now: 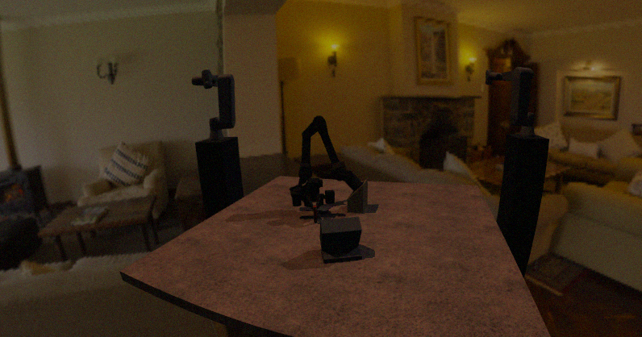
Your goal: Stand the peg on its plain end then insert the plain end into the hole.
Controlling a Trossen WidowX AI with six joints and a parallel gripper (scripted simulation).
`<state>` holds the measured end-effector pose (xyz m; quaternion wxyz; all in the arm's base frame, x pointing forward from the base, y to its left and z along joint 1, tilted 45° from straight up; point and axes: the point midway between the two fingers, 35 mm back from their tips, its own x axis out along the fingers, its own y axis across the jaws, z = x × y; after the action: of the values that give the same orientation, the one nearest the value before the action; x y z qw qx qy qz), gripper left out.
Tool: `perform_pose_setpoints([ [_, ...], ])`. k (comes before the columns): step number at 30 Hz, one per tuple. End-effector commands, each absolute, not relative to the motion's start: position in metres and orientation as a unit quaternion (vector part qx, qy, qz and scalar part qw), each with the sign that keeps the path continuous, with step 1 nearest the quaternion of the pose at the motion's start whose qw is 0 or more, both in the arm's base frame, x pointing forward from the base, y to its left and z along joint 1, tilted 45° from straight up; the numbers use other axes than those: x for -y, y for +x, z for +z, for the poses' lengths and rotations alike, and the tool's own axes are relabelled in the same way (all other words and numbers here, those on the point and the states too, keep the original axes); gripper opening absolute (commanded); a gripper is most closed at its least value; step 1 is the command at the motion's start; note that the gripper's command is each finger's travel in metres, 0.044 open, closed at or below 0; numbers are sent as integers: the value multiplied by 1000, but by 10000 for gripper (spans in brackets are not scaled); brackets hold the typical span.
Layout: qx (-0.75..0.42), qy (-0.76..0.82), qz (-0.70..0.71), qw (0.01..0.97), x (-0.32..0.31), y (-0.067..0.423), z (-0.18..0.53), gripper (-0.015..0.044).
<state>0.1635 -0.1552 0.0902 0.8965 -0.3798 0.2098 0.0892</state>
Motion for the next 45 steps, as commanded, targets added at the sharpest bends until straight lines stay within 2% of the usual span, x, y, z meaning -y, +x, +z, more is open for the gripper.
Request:
perform_pose_setpoints([
  [1, -216, -383, 85, 894, 157, 163, 92, 49],
  [45, -203, -371, 90, 902, 157, 156, 84, 49],
])
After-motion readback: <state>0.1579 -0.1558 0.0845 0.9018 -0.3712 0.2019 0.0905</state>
